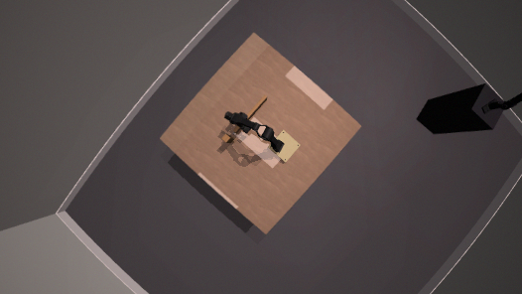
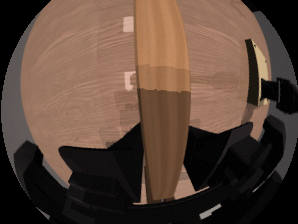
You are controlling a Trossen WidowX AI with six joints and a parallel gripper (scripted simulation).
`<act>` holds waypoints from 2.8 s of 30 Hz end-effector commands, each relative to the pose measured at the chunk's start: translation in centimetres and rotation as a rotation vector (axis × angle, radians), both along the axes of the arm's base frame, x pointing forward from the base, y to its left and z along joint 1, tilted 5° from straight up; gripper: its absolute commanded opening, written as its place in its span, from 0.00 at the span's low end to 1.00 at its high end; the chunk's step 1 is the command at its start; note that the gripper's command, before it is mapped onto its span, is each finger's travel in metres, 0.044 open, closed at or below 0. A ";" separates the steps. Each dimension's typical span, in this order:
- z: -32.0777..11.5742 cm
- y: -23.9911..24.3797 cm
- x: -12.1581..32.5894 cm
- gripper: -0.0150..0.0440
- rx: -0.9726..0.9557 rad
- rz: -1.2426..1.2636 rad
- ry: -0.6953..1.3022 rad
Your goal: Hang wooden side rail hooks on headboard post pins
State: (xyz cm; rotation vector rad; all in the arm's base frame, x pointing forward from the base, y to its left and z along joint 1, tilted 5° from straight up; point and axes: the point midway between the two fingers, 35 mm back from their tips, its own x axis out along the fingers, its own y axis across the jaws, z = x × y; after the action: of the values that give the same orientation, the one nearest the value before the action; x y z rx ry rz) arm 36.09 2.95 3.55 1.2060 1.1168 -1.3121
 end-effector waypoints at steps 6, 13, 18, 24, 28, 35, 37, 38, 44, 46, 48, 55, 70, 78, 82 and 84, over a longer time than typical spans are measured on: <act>0.1 0.2 0.1 0.25 0.003 -0.002 -0.006; 0.0 0.3 0.0 0.25 0.003 -0.002 -0.005; 0.0 0.4 0.0 0.25 0.003 -0.002 -0.005; 0.0 0.4 0.0 0.25 0.003 -0.002 -0.005; 0.0 0.5 0.0 0.25 0.004 -0.002 -0.006; 0.1 0.5 0.1 0.25 0.004 -0.002 -0.006; 0.1 0.5 0.1 0.25 0.004 -0.002 -0.006; 0.1 0.5 0.1 0.25 0.004 -0.002 -0.006; 0.2 0.6 0.2 0.25 0.004 -0.002 -0.006; 0.2 0.6 0.2 0.25 0.004 -0.002 -0.006; 0.2 0.6 0.2 0.25 0.004 -0.002 -0.006; 0.1 0.7 0.2 0.25 0.004 -0.002 -0.006; 0.0 0.9 0.1 0.25 0.004 -0.002 -0.006; 0.0 1.0 0.0 0.25 0.004 -0.002 -0.005; 0.0 1.0 0.1 0.25 0.004 -0.002 -0.005; 0.0 1.0 0.1 0.25 0.004 -0.002 -0.006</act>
State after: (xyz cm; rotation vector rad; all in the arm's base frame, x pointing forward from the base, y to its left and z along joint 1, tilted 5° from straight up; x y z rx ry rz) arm 36.09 3.79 3.40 1.2037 1.1162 -1.3100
